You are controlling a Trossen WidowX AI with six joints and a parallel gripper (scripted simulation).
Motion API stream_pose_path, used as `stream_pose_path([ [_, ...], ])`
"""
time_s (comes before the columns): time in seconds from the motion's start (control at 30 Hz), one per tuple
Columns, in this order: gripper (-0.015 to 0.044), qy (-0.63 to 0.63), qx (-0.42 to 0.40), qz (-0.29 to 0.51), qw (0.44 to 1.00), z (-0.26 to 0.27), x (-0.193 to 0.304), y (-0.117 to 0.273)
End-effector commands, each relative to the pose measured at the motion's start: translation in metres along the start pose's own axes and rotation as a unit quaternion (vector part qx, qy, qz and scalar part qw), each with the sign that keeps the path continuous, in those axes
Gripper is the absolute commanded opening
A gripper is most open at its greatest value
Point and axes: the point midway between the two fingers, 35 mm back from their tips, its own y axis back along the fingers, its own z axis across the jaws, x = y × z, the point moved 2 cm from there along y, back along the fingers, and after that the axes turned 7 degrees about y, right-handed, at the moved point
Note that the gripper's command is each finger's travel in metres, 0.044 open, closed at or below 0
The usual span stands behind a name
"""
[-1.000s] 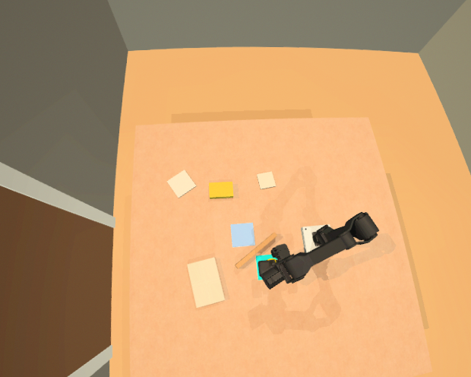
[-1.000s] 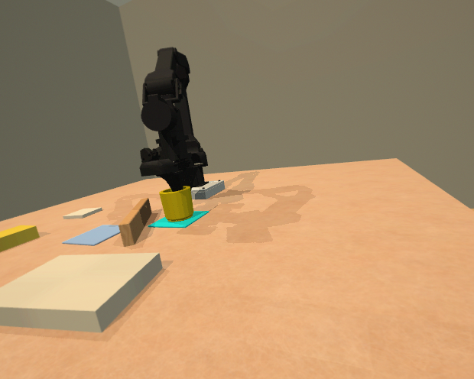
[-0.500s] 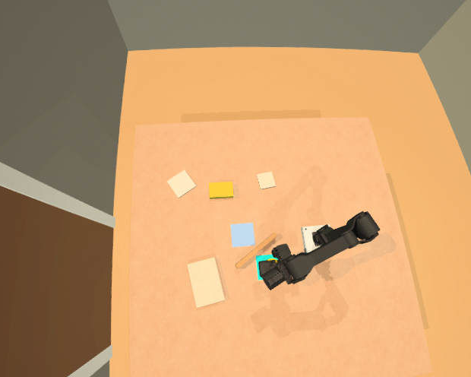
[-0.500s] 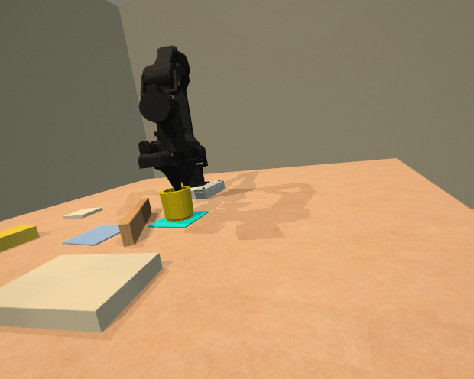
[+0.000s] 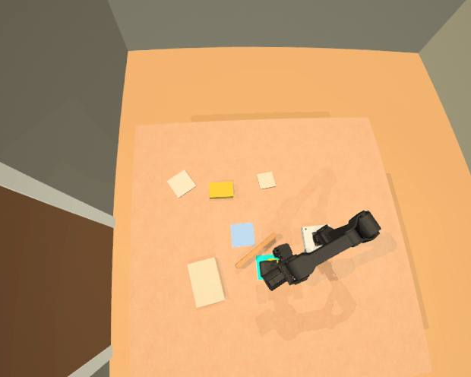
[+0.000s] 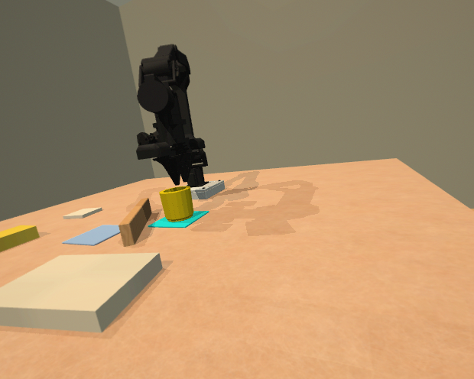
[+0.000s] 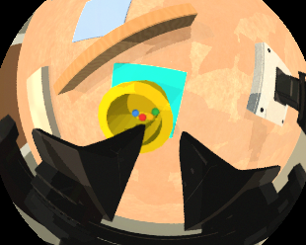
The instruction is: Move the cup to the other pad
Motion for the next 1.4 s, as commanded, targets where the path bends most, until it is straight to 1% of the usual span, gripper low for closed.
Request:
stream_pose_path([
  [0.0, 0.0146, -0.002, -0.003, -0.001, 1.000, 0.000, 0.000, 0.007],
  [0.2, 0.0146, -0.002, -0.002, -0.001, 1.000, -0.001, 0.000, 0.013],
  [0.23, 0.0173, 0.000, 0.001, 0.000, 1.000, -0.001, 0.000, 0.008],
  [0.57, 0.0435, 0.000, 0.001, 0.000, 1.000, -0.001, 0.001, 0.012],
  [1.2, 0.0440, -0.002, -0.002, -0.001, 1.000, 0.000, 0.002, 0.071],
  [1.37, 0.0440, 0.000, -0.001, 0.001, 1.000, 0.000, 0.003, 0.069],
])
